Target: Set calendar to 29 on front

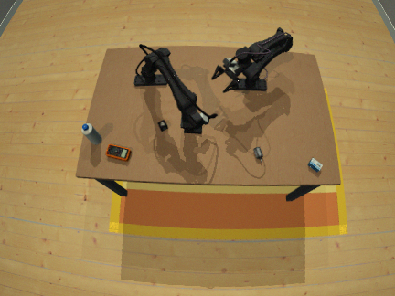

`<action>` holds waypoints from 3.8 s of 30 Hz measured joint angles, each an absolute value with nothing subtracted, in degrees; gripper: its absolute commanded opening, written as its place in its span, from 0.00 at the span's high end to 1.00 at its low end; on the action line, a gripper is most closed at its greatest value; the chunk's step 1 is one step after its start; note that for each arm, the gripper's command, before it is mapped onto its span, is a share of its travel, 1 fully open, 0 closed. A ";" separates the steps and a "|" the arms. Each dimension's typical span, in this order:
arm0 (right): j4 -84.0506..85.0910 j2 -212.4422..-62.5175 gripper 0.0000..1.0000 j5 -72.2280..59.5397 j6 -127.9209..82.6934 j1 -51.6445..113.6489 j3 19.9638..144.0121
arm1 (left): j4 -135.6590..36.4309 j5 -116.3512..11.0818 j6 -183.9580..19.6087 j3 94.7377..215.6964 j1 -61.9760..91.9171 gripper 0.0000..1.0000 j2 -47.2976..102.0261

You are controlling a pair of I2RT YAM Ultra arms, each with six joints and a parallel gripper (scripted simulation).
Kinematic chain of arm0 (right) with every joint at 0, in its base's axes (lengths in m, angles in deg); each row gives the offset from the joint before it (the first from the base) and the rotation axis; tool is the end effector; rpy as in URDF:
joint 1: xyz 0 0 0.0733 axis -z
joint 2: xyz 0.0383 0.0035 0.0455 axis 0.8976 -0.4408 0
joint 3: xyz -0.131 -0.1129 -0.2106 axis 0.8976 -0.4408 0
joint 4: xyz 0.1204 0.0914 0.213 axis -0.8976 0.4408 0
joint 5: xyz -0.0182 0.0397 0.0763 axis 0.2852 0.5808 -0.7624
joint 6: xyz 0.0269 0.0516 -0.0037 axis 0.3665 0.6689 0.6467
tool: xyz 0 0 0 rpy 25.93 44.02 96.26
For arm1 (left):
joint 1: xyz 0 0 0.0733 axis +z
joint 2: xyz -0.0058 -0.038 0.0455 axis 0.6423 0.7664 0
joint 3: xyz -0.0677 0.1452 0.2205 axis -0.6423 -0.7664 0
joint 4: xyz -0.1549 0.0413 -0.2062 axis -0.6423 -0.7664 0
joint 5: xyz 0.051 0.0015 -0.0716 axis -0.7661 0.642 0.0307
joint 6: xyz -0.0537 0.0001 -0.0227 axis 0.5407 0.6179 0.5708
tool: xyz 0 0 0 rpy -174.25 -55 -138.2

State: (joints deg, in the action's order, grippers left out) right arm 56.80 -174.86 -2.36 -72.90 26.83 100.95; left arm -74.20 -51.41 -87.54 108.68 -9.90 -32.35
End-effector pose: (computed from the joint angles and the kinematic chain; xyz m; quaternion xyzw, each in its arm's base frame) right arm 0.3192 0.2424 0.1596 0.6898 -0.7240 -0.0039 0.0029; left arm 0.0784 -0.0957 0.2489 0.3954 0.7443 -0.2362 0.4836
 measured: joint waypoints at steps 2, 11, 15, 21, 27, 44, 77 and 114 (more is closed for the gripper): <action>56.80 -174.86 0.65 -2.36 -72.90 26.83 100.95 | -74.20 -51.41 -87.54 108.68 -9.90 0.00 -32.35; 56.60 -174.79 0.66 -2.36 -72.84 26.83 100.79 | -74.20 -51.41 -87.54 108.68 -9.90 0.00 -32.35; 57.13 -174.79 0.65 -2.34 -72.81 26.83 100.88 | -74.20 -51.41 -87.54 108.68 -9.90 0.00 -32.35; 62.31 -173.90 0.65 -2.34 -72.79 26.83 105.01 | -74.20 -51.41 -87.54 108.68 -9.90 0.00 -32.35; 64.14 -172.46 0.65 -2.19 -72.57 26.83 107.00 | -74.44 -51.21 -87.87 108.68 -9.90 0.00 -32.35; 55.46 -159.12 0.65 -1.90 -66.04 20.12 83.55 | -93.11 -29.75 -113.20 117.40 2.23 0.00 -24.40; 48.32 -148.24 0.65 -2.40 -35.02 15.99 64.62 | -106.42 -10.47 -136.26 125.34 21.66 0.00 -12.57; 47.90 -148.24 0.65 -2.43 44.49 15.99 64.62 | -106.49 -10.43 -136.35 125.34 21.66 0.00 -12.57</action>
State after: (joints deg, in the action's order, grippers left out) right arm 47.90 -148.24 -2.43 44.49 15.99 64.62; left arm -106.49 -10.43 -136.35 125.34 21.66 -12.57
